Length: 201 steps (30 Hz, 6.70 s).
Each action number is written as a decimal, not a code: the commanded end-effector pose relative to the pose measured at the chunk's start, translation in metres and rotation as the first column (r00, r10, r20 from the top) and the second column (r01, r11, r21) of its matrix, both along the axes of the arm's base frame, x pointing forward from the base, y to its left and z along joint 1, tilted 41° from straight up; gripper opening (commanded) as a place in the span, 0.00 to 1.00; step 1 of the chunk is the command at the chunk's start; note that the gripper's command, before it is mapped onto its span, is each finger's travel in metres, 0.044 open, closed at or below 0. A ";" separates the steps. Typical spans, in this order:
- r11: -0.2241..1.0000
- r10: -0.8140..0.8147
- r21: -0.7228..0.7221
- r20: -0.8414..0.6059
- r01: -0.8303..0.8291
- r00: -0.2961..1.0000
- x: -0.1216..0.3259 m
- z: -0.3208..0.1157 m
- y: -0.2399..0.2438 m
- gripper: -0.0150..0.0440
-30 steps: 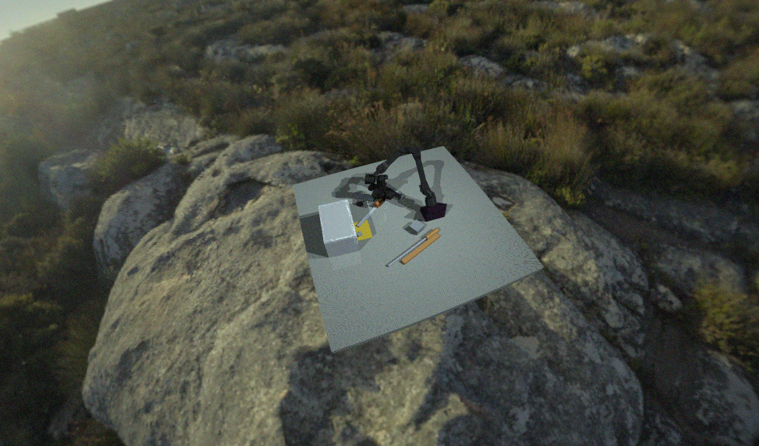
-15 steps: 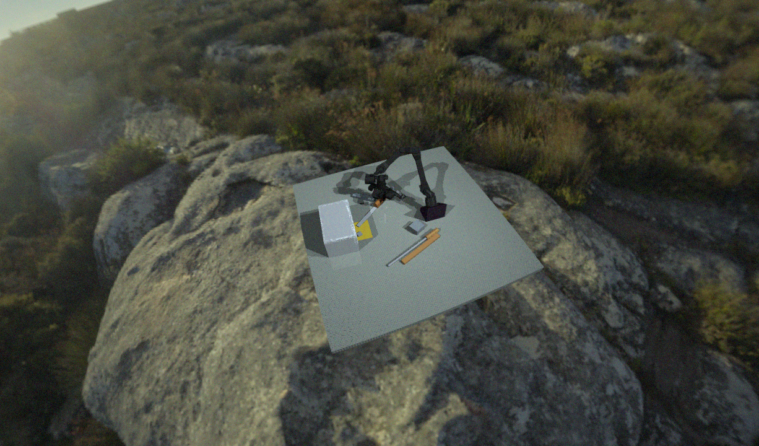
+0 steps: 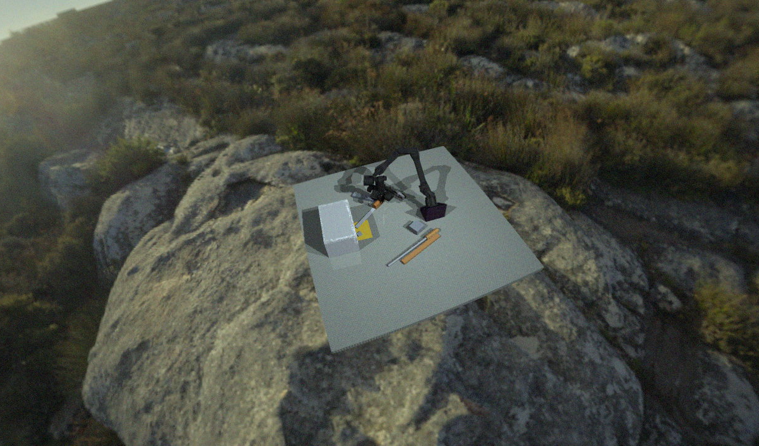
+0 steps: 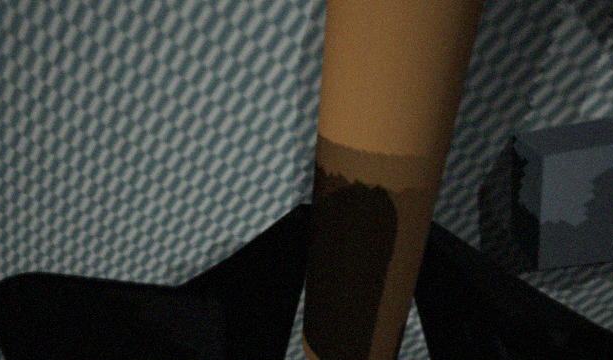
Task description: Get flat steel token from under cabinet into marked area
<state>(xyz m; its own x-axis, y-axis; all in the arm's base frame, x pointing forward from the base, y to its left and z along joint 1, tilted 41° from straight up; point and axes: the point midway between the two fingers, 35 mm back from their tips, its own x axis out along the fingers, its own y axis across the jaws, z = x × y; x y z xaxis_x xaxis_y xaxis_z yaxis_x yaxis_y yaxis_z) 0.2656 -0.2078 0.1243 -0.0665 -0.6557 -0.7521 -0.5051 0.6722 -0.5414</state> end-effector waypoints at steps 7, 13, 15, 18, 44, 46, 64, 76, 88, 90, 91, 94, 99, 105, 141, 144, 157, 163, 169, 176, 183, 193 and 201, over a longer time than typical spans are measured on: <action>1.000 -0.003 0.001 0.004 0.003 1.000 0.015 -0.006 0.006 0.25; 1.000 -0.004 0.001 0.005 0.004 1.000 0.023 -0.010 0.009 0.25; 1.000 -0.004 0.001 0.005 0.004 1.000 0.025 -0.011 0.010 0.25; 1.000 -0.004 0.002 0.005 0.004 1.000 0.029 -0.012 0.011 0.25; 1.000 -0.004 0.003 0.007 0.004 1.000 0.060 -0.026 0.024 0.25; 1.000 -0.004 0.003 0.007 0.004 1.000 0.063 -0.027 0.025 0.25; 1.000 -0.004 0.003 0.008 0.004 1.000 0.077 -0.035 0.032 0.25; 1.000 -0.004 0.004 0.007 0.004 1.000 0.070 -0.043 0.041 0.25; 1.000 -0.004 0.005 0.007 0.004 1.000 0.064 -0.049 0.048 0.25; 1.000 -0.004 0.005 0.007 0.004 1.000 0.063 -0.050 0.049 0.25; 1.000 -0.004 0.005 0.007 0.004 1.000 0.063 -0.050 0.050 0.25; 1.000 -0.004 0.005 0.007 0.004 1.000 0.062 -0.052 0.052 0.25; 1.000 -0.004 0.005 0.006 0.004 1.000 0.060 -0.054 0.054 0.25; 1.000 -0.004 0.005 0.006 0.004 1.000 0.060 -0.054 0.054 0.25; 1.000 -0.004 0.004 0.004 0.004 1.000 0.025 -0.035 0.037 0.25; 1.000 -0.004 0.004 0.004 0.004 1.000 0.022 -0.033 0.035 0.25; 1.000 -0.004 0.003 0.003 0.004 1.000 0.007 -0.026 0.028 0.25; 1.000 -0.004 0.003 0.003 0.004 1.000 0.000 -0.023 0.025 0.25; 1.000 -0.004 0.002 0.005 0.004 1.000 -0.001 -0.021 0.024 0.25; 1.000 -0.005 0.002 0.006 0.005 1.000 -0.004 -0.019 0.023 0.25; 1.000 -0.006 0.002 0.005 0.006 1.000 -0.010 -0.015 0.020 0.25; 1.000 -0.006 0.002 0.004 0.006 1.000 -0.019 -0.010 0.017 0.25; 1.000 -0.006 0.001 0.004 0.006 1.000 -0.027 -0.006 0.014 0.25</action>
<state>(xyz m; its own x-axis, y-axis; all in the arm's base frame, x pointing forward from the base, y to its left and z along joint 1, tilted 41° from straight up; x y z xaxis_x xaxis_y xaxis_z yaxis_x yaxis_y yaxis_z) 0.2431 -0.1933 0.1157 -0.0703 -0.6536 -0.7535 -0.4953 0.6786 -0.5424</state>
